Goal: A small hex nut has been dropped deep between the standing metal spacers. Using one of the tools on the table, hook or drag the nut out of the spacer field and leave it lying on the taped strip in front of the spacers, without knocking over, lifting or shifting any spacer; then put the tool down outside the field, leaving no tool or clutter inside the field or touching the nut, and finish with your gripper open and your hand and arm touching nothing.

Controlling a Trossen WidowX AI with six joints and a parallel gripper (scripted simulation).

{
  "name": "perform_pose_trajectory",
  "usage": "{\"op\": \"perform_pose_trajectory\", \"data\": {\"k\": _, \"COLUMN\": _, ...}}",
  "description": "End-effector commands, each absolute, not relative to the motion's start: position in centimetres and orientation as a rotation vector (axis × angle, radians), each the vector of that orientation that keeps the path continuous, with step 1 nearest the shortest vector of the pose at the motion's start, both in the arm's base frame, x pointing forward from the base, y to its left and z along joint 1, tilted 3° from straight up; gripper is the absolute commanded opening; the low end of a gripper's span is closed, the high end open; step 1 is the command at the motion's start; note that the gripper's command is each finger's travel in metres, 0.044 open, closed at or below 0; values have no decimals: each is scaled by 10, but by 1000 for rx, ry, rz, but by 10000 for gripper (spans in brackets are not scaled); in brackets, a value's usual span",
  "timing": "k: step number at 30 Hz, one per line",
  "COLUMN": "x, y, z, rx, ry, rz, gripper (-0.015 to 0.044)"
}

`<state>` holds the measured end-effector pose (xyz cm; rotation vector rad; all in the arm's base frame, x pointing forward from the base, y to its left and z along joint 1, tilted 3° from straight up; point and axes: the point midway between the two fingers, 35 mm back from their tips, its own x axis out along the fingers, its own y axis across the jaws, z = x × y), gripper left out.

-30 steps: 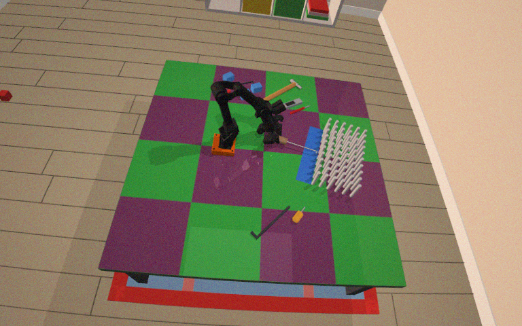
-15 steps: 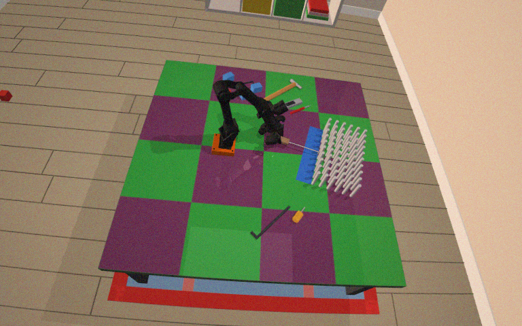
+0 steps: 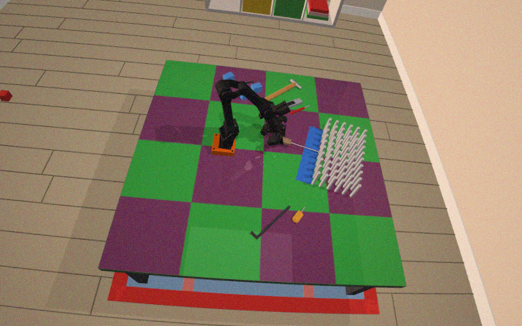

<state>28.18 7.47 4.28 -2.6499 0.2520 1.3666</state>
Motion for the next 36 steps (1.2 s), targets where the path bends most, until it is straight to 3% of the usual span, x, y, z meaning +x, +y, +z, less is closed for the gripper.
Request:
{"op": "perform_pose_trajectory", "data": {"k": 1, "x": 288, "y": 76, "z": 47, "rx": -2656, "ry": 241, "rz": 1351, "gripper": 0}}
{"op": "perform_pose_trajectory", "data": {"k": 36, "x": 313, "y": 70, "z": 48, "rx": -2658, "ry": 241, "rz": 1348, "gripper": 0}}
